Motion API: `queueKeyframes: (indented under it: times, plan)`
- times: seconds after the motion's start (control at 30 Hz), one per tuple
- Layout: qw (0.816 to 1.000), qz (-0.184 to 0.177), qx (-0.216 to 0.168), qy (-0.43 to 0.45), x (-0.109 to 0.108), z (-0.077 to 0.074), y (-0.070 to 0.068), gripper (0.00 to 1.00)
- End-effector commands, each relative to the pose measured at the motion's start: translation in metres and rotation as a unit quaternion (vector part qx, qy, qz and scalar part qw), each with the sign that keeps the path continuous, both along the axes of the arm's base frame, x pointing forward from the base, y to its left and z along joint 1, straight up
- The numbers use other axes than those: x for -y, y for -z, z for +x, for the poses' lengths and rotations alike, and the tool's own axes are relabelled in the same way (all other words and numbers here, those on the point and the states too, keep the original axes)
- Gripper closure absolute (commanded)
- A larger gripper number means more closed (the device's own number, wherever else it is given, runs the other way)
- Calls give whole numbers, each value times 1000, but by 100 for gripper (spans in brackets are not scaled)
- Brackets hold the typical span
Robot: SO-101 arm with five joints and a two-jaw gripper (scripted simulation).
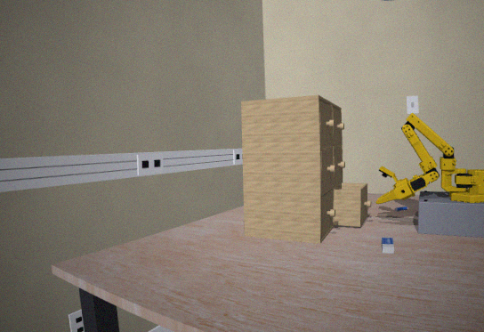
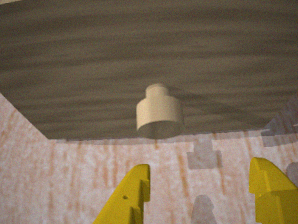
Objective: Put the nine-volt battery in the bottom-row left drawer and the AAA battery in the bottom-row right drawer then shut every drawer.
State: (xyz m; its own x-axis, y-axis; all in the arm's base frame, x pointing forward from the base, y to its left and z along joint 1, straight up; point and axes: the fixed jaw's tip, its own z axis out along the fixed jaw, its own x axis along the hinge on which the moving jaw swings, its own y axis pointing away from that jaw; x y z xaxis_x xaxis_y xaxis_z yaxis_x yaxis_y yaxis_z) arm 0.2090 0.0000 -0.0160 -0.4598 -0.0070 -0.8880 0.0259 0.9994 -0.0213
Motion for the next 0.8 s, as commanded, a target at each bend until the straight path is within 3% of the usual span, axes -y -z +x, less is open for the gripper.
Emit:
queueKeyframes:
  times: [0.0, 0.77]
  plan:
    - [1000, -4, 7, 3, 2, 1, -3, 79]
    - [998, -2, -55, 3, 3, 16, -6, 79]
